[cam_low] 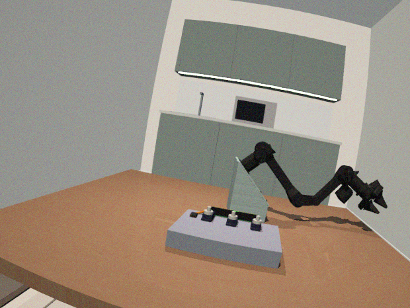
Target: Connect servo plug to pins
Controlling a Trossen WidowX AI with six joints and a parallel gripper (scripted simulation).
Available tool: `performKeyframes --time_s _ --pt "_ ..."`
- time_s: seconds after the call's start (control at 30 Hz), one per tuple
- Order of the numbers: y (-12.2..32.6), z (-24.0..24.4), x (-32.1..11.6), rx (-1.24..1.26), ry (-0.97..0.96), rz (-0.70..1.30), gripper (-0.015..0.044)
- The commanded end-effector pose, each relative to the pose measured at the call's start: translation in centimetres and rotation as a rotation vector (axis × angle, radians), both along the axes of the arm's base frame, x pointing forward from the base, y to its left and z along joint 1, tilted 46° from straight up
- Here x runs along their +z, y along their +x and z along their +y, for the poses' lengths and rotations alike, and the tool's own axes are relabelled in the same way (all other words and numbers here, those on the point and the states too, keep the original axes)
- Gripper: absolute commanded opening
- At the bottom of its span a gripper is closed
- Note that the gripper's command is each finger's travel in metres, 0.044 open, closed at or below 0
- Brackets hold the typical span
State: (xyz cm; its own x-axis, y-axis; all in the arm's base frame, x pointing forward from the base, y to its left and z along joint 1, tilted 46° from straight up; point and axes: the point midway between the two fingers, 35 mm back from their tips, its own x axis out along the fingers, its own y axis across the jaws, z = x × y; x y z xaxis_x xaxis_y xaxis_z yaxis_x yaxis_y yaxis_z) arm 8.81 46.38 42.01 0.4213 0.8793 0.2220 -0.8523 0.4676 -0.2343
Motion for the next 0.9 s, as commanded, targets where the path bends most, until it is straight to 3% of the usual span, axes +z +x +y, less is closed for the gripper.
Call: performKeyframes --time_s 0.0,0.33,0.87 --pt "0.0 0.0 0.0 0.0 0.001 -0.001 0.0374" --pt "-1.7 -1.2 1.9 0.026 0.051 -0.045 0.0115" --pt "-5.9 -5.0 6.8 0.077 0.176 -0.186 0.0115"
